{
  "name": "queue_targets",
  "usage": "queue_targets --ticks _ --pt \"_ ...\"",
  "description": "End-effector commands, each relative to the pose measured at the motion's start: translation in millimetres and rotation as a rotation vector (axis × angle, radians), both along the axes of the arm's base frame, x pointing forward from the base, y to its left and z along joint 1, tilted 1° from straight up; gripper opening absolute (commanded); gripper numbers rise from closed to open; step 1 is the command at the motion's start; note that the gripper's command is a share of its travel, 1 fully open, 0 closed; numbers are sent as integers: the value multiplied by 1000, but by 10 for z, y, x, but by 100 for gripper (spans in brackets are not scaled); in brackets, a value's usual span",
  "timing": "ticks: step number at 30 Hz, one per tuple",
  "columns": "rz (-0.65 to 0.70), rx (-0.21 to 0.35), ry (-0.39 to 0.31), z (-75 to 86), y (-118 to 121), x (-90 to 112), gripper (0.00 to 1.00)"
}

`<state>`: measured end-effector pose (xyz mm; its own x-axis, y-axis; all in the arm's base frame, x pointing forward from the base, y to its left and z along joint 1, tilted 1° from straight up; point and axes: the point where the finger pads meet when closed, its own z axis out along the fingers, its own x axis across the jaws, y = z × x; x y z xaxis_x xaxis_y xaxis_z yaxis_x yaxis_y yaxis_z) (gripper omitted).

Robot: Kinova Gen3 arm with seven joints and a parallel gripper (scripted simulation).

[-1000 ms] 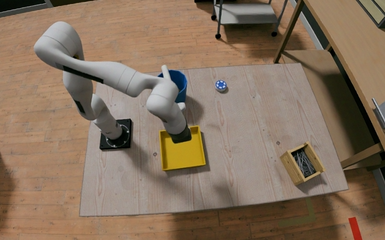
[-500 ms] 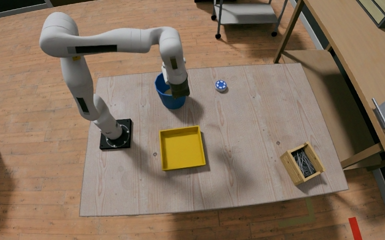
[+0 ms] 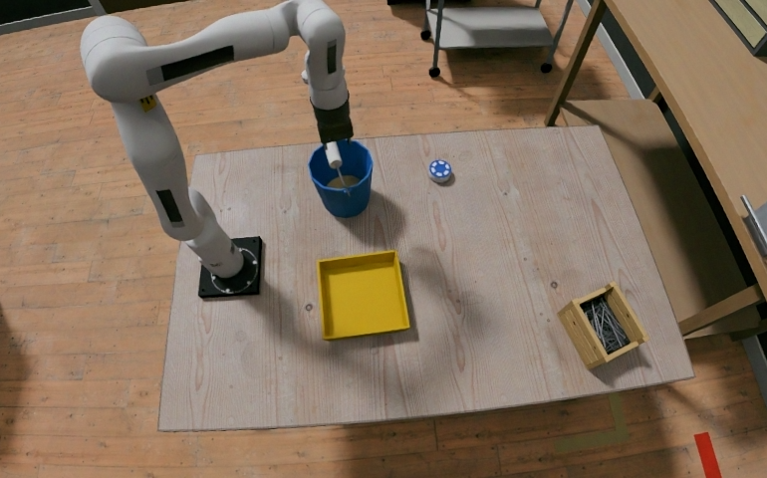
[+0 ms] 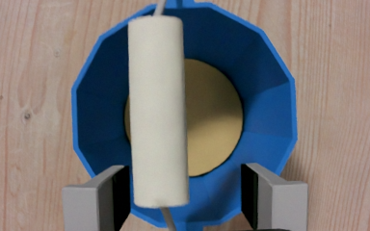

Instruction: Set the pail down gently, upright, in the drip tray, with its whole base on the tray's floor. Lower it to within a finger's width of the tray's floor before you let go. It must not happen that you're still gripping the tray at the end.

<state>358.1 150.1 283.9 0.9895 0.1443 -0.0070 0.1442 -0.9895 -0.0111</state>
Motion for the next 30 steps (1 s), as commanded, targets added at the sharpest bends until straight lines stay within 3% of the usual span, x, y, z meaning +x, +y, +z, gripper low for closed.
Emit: queue_targets --ticks 1,30 --pt "18 -12 -2 71 203 -103 100" --pt "16 -18 3 94 310 -185 100"
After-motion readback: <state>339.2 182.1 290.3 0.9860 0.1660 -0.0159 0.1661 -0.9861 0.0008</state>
